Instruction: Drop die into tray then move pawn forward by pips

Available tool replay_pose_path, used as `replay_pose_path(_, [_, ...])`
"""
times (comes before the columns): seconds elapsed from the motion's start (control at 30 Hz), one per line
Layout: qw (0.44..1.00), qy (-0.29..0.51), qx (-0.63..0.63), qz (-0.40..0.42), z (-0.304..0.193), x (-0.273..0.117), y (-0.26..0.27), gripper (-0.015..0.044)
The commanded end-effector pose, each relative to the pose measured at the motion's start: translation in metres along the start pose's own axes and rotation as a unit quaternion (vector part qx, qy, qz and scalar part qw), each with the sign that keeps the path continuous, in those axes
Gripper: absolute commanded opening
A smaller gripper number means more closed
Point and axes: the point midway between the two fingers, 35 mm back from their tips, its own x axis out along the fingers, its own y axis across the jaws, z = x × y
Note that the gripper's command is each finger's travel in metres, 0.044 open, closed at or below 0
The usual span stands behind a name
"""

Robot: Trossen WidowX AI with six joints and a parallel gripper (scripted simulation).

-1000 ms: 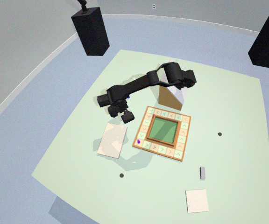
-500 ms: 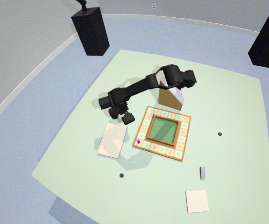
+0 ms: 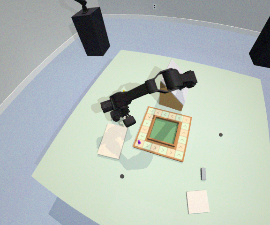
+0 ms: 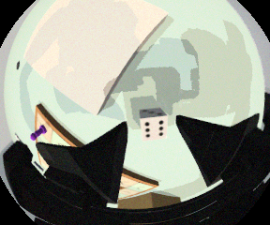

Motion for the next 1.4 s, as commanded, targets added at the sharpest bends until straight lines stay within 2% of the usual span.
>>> replay_pose_path(0.0, [1.0,-0.001,0.002,0.002,0.0,0.002,0.0,0.0222])
replay_pose_path(0.13, [1.0,-0.001,0.002,0.002,0.0,0.002,0.0,0.0118])
replay_pose_path(0.37, [1.0,-0.001,0.002,0.002,0.0,0.002,0.0,0.0071])
replay_pose_path(0.47, [1.0,-0.001,0.002,0.001,0.0,-0.004,0.001,0.0])
replay_pose_path(0.9, [1.0,-0.001,0.003,-0.001,-0.008,-0.12,0.007,0.0])
replay_pose_path(1.07, [1.0,-0.002,0.009,-0.001,-0.009,-0.122,0.011,0.0])
replay_pose_path(1.37, [0.995,-0.006,0.099,-0.005,-0.027,-0.119,0.058,0.0])
